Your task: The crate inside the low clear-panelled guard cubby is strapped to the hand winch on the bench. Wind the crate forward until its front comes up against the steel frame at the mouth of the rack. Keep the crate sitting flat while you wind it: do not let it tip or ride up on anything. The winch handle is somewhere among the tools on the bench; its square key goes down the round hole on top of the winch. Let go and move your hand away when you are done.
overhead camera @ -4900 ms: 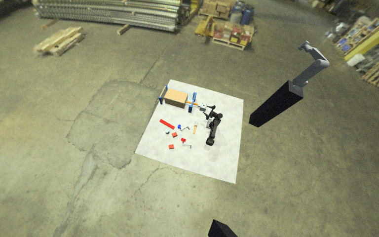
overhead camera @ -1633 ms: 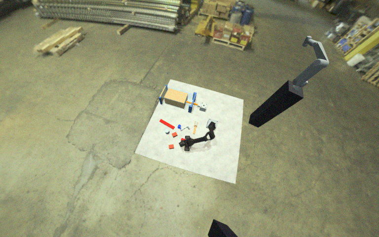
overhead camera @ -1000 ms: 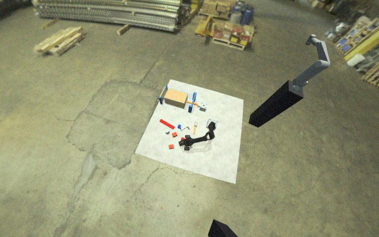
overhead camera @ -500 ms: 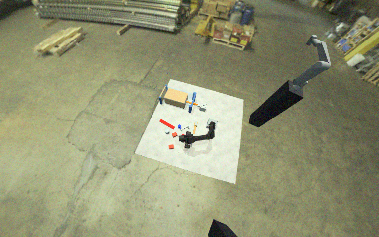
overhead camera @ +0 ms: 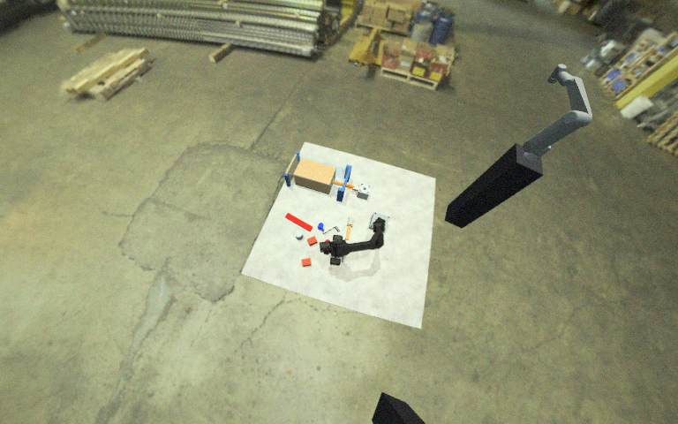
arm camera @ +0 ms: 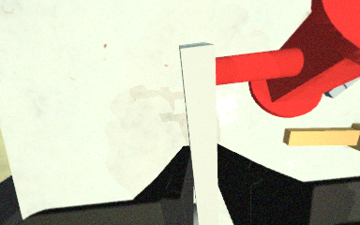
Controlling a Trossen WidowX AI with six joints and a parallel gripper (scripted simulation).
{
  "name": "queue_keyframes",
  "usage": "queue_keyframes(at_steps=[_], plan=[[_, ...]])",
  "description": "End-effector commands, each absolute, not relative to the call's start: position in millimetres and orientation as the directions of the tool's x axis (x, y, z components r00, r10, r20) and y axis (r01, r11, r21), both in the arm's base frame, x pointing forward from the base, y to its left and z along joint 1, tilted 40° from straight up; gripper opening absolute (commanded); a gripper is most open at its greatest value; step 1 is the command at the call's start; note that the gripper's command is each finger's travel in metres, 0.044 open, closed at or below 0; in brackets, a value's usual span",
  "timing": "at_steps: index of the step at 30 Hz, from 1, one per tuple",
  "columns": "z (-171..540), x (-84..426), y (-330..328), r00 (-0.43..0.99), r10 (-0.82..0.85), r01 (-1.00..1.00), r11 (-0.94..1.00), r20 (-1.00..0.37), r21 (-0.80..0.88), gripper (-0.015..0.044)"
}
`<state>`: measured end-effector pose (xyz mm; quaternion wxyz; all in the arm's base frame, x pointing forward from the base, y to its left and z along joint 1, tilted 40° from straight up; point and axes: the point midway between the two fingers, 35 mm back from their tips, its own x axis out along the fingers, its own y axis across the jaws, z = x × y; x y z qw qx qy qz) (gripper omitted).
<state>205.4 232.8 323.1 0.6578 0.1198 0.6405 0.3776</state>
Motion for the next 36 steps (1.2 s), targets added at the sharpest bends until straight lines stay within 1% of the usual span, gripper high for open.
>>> queue_keyframes(at_steps=[1,8,15,26,36], plan=[[326,206,232,-0.101,0.656,-0.348,0.681,-0.748,0.644,0.0],[321,210,231,-0.101,0.648,-0.341,0.69,-0.755,0.638,0.0],[292,253,209,-0.066,0.615,-0.314,0.735,-0.786,0.601,0.0],[243,310,157,-0.036,0.565,-0.253,0.793,-0.824,0.554,0.0],[197,344,98,-0.03,0.53,-0.192,0.829,-0.847,0.525,0.0]])
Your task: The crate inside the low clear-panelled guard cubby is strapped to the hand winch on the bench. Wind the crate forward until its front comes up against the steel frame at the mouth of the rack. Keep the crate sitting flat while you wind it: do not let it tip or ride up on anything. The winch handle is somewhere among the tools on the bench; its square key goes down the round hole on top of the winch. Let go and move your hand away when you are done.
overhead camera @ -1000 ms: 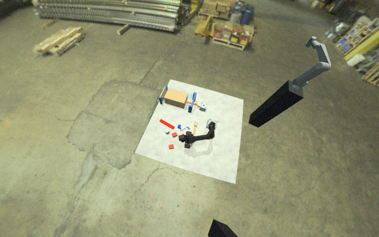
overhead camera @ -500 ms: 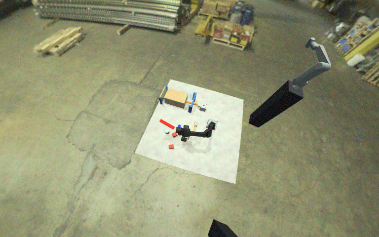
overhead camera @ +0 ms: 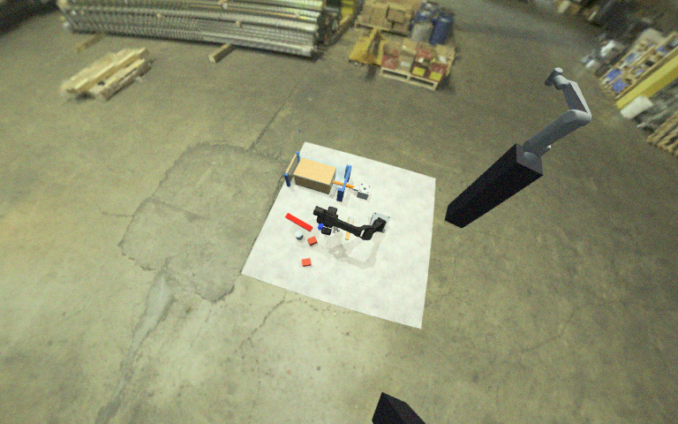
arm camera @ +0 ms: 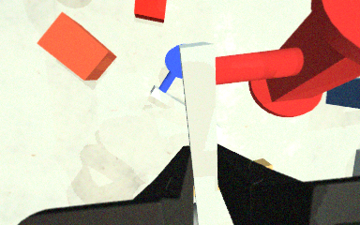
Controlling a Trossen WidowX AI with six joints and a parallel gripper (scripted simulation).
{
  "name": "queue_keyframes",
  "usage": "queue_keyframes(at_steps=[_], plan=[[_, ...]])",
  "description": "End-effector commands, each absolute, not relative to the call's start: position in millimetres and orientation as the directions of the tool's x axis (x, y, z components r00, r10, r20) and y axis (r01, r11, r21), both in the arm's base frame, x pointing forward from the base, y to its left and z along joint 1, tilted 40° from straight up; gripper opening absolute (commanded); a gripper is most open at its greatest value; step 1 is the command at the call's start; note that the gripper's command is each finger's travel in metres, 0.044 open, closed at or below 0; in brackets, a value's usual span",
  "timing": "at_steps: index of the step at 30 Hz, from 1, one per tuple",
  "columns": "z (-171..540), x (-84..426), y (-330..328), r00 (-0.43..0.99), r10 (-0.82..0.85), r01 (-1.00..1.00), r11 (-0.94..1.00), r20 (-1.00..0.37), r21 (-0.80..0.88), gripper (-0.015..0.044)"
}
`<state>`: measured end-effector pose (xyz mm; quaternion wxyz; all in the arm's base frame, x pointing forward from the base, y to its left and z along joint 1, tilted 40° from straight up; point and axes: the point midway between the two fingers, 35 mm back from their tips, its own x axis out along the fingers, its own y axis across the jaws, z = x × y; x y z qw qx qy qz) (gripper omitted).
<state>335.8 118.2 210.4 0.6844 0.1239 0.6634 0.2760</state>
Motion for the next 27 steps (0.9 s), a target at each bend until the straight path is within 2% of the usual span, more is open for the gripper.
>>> queue_keyframes(at_steps=[1,14,27], plan=[[192,347,92,-0.03,0.527,-0.187,0.832,-0.849,0.523,0.0],[130,362,6,-0.043,0.505,-0.121,0.854,-0.862,0.506,0.0],[70,346,-78,-0.067,0.519,-0.063,0.85,-0.852,0.522,0.0]])
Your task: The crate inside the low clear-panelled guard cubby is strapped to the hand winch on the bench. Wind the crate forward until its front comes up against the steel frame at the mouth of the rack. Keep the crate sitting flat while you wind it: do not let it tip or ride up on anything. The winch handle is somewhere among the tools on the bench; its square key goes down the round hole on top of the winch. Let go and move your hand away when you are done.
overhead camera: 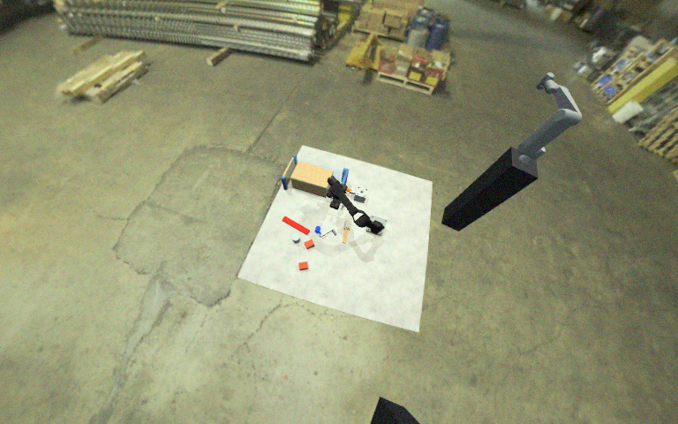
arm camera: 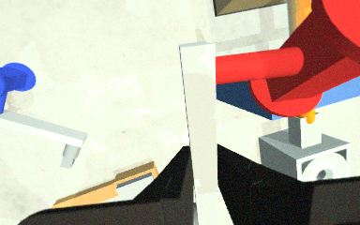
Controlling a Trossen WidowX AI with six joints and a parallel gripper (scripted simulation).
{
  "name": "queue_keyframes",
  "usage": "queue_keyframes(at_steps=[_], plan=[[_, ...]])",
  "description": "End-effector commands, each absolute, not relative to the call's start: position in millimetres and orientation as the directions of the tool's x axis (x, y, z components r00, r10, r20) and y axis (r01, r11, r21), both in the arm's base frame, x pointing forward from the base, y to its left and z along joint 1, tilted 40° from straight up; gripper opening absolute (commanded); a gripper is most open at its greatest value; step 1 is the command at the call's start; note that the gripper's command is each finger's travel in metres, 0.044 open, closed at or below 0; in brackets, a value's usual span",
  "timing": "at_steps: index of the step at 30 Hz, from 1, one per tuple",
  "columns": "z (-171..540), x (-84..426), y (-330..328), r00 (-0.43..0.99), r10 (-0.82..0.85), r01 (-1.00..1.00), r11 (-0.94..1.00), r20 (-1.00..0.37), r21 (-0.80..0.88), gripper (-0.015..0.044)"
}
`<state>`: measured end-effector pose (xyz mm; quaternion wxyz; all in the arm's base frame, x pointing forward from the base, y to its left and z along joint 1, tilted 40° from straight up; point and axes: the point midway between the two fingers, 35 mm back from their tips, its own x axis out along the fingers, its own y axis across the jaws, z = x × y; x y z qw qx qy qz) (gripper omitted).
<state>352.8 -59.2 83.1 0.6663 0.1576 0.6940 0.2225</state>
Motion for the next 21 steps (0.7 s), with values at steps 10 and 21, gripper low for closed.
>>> queue_keyframes(at_steps=[10,21], plan=[[32,320,-127,-0.08,0.549,-0.03,0.833,-0.832,0.552,0.0],[-6,290,-154,-0.106,0.619,-0.038,0.779,-0.778,0.625,0.0]])
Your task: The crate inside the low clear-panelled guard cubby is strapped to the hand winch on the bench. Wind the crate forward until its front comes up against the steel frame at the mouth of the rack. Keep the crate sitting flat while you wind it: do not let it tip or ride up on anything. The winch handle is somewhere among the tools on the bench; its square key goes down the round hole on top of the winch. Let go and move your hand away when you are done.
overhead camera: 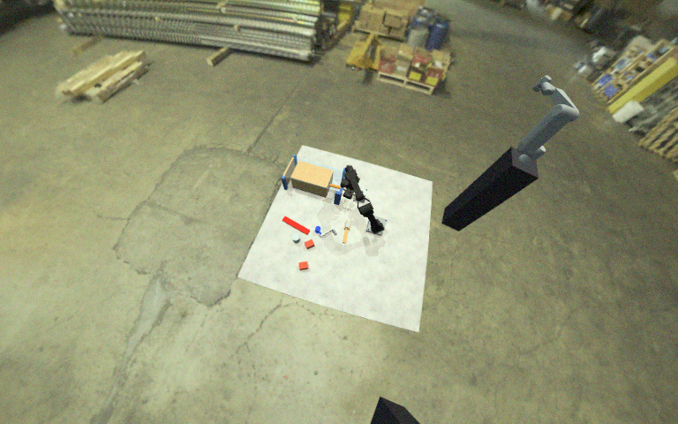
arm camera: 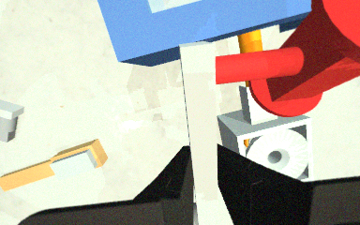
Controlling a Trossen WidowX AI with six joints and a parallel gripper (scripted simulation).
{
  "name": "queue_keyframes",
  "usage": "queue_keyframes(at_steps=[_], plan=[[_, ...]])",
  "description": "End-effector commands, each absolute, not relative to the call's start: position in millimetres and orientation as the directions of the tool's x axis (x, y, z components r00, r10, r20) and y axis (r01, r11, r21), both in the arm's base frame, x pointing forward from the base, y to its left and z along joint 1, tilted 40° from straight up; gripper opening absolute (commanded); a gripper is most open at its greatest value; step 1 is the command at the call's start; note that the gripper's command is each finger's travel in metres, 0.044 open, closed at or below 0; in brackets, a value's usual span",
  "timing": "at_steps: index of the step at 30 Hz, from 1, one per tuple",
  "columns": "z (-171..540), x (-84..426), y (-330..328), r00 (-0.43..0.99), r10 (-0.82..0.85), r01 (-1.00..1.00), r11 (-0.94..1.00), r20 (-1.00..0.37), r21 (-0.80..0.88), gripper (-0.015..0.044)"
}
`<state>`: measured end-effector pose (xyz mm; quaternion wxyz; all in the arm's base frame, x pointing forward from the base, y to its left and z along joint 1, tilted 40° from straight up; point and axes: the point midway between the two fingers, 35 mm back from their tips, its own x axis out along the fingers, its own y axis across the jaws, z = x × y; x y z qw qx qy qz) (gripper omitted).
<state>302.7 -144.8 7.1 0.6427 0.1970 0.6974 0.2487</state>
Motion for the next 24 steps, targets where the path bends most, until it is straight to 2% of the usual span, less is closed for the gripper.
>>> queue_keyframes(at_steps=[1,11,24], plan=[[-8.0,288.4,-155.8,-0.107,0.624,-0.039,0.776,-0.774,0.63,0.0],[-5.3,292.3,-153.1,-0.098,0.556,-0.04,0.826,-0.825,0.562,0.0],[-5.4,292.6,-153.0,-0.072,0.353,-0.06,0.932,-0.933,0.357,0.0]])
